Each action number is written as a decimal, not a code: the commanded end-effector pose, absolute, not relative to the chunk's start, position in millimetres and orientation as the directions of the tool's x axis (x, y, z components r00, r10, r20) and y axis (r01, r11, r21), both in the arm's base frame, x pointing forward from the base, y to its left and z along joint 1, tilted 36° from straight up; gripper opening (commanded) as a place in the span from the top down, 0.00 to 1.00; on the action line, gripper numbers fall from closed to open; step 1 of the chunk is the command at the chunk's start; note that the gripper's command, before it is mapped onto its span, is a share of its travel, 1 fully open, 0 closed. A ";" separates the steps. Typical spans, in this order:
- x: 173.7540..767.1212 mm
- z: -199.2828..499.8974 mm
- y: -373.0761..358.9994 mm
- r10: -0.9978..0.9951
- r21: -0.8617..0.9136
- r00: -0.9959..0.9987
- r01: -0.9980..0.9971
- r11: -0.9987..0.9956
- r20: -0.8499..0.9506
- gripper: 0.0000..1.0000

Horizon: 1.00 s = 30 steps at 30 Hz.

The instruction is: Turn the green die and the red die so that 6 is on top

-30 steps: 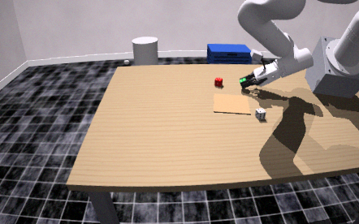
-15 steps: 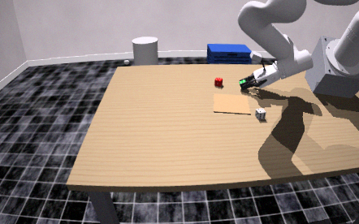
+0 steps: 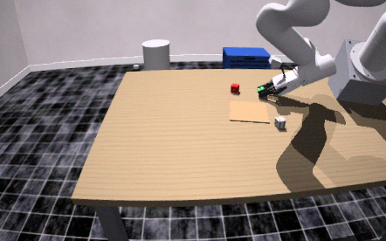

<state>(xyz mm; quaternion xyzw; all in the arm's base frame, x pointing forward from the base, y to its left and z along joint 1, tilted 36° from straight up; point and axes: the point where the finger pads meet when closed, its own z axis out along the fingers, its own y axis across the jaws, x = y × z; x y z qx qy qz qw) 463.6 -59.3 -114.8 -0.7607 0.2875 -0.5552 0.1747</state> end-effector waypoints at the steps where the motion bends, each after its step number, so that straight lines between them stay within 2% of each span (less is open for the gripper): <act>1: 463.6 -114.7 -59.5 -0.631 -0.585 0.218 -0.244 -0.774 0.744 0.73; 29: 463.6 -114.7 -59.5 -0.631 -0.585 0.218 -0.244 -0.774 0.744 0.73; 30: 463.6 -114.7 -59.5 -0.631 -0.585 0.218 -0.244 -0.774 0.744 0.69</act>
